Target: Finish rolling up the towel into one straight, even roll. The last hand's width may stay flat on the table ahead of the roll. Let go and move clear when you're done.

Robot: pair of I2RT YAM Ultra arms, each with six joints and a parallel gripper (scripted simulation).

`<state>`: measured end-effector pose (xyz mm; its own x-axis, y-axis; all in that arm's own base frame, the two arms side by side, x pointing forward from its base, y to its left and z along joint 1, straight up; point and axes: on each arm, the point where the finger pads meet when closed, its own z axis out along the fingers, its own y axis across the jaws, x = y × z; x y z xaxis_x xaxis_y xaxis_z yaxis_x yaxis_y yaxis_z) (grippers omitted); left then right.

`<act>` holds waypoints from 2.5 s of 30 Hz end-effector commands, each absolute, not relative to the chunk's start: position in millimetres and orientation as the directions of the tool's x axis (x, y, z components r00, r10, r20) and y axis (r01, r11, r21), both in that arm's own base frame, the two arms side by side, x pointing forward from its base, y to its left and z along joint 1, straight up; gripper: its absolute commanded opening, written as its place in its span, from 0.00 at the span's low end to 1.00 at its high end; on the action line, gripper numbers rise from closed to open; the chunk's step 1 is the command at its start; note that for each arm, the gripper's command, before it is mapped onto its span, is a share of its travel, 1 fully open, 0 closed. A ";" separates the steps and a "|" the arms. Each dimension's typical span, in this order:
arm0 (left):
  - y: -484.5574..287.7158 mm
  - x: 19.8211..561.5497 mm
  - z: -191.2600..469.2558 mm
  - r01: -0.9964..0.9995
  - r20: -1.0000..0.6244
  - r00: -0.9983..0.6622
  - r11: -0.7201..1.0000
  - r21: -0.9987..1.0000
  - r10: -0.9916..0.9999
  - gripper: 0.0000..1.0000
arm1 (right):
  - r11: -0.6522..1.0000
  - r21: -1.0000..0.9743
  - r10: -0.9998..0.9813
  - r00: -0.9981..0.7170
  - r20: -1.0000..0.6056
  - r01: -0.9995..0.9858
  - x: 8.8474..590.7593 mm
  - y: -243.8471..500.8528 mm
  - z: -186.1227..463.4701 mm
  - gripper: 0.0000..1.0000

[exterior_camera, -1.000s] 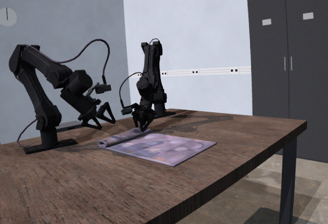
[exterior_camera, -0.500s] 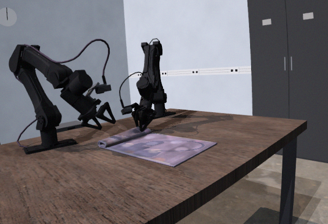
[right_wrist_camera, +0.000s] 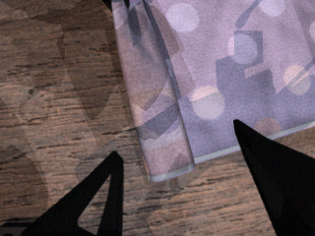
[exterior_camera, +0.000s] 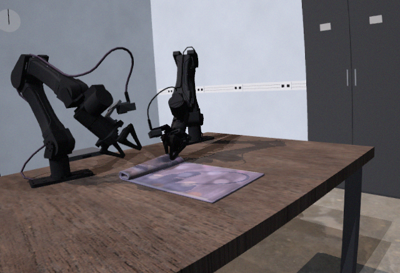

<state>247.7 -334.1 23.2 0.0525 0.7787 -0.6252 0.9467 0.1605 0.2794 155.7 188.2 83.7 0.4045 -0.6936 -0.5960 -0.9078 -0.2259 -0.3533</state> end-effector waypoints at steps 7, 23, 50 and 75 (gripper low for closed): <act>-334.9 244.6 23.5 0.988 -0.632 -0.123 0.157 -0.002 0.765 0.15 | -0.222 -0.342 -0.693 0.394 -0.604 -0.913 155.5 191.8 73.6 0.98; -334.9 244.6 28.0 0.896 -0.560 -0.382 0.146 -0.420 0.735 0.15 | -0.207 -0.342 -0.699 0.383 -0.604 -0.917 158.6 192.5 68.6 0.98; -334.9 244.6 28.6 0.697 -0.425 -0.556 0.122 -0.706 0.714 0.15 | -0.216 -0.342 -0.695 0.390 -0.604 -0.915 158.7 191.8 70.4 0.98; -334.9 244.6 19.7 0.697 -0.425 -0.556 0.122 -0.706 0.714 0.15 | -0.236 -0.342 -0.686 0.405 -0.604 -0.910 153.0 190.0 27.1 0.98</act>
<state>246.4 -338.8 27.9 -0.5500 0.6962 -0.4613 0.7116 0.1015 -0.6952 145.6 181.6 26.0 0.3761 -0.7145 -0.5900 -0.9240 -0.2418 -0.2962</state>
